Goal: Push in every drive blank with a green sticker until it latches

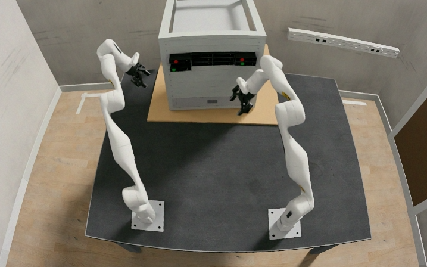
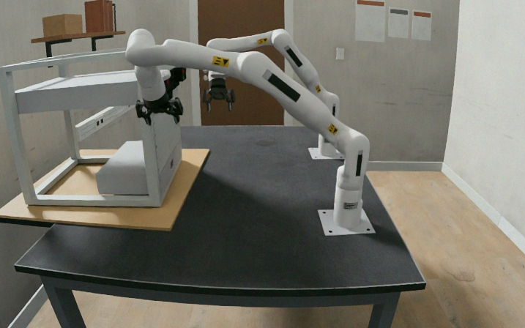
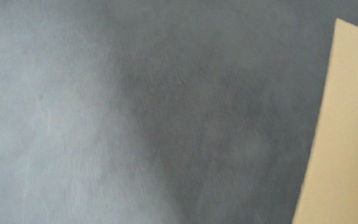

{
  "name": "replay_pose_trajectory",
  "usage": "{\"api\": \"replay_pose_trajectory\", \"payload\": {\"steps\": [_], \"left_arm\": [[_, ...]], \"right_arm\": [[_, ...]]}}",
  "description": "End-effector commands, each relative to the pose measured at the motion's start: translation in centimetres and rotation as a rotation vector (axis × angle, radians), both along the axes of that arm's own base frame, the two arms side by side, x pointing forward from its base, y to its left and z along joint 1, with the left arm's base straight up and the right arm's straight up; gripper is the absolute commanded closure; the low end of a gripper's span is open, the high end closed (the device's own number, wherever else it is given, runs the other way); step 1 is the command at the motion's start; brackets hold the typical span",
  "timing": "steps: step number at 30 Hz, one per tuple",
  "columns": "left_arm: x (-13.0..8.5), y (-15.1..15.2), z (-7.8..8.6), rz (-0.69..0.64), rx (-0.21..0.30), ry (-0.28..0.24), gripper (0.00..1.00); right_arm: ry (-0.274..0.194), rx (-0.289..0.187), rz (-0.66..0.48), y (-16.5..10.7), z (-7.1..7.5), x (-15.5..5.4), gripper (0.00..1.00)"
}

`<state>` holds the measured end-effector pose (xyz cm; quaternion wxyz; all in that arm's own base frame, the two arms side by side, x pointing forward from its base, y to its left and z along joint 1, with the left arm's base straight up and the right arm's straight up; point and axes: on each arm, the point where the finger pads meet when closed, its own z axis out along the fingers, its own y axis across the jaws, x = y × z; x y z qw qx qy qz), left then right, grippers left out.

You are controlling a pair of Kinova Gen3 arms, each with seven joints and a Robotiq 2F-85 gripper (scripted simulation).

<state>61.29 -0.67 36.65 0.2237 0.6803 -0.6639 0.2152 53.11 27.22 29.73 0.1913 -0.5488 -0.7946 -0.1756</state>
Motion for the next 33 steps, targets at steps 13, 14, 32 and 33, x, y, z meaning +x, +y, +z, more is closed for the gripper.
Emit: {"api": "replay_pose_trajectory", "payload": {"steps": [13,14,32,33], "left_arm": [[-0.5,-1.2,0.5,0.066,-0.063,0.017,0.002],[-0.6,-1.3,0.5,0.073,-0.070,0.019,0.002],[-2.2,-4.3,1.2,0.226,-0.224,0.064,0.002],[-2.3,-4.6,1.2,0.240,-0.237,0.068,0.002]], "right_arm": [[-0.050,-0.030,-0.059,-8.5,-0.8,2.6,0.002],[-0.053,-0.032,-0.063,-9.1,-0.9,2.7,0.002],[-0.101,-0.080,-0.128,-19.7,-2.1,3.8,0.002],[-0.103,-0.083,-0.132,-20.4,-2.1,3.8,0.002]]}}
